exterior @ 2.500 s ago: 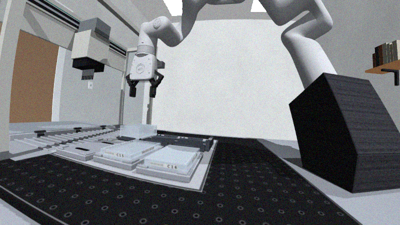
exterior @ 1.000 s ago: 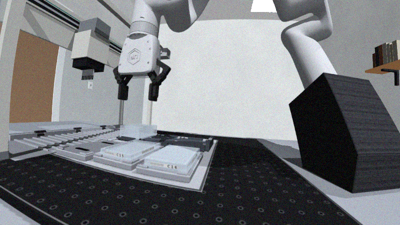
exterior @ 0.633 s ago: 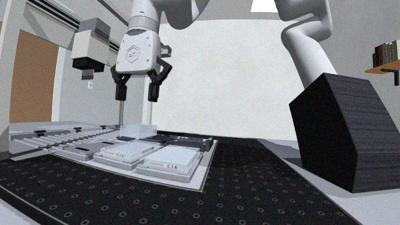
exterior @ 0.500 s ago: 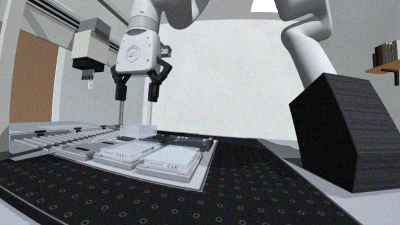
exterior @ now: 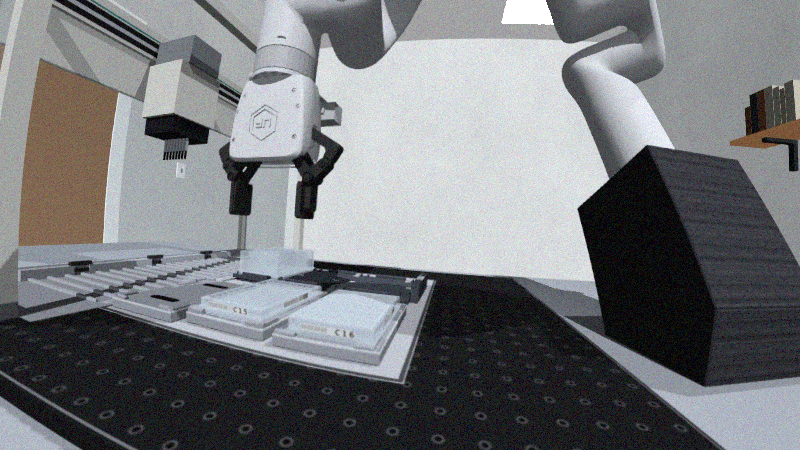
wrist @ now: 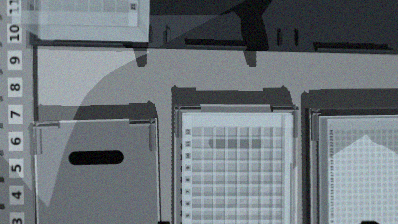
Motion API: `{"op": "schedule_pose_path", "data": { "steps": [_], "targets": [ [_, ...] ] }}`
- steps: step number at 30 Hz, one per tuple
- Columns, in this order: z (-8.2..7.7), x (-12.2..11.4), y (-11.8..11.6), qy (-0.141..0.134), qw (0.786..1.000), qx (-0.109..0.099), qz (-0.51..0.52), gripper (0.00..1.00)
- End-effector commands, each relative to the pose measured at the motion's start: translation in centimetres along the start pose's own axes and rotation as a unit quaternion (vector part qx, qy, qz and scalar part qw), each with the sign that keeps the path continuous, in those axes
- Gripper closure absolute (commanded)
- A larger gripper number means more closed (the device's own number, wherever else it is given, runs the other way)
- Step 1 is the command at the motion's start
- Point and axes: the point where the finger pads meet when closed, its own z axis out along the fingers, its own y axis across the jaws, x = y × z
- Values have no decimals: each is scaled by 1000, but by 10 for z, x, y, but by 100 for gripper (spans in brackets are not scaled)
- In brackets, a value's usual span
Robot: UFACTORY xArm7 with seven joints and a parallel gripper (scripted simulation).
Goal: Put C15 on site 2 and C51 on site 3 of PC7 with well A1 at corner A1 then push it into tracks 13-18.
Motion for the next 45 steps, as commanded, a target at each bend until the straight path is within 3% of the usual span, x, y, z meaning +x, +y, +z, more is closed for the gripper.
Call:
{"op": "schedule_pose_path", "data": {
  "steps": [1,45],
  "targets": [
    [4,-1,-2,-1,1000,2,0,0],
    [68,-1,-2,-1,1000,2,0,0]
  ]
}}
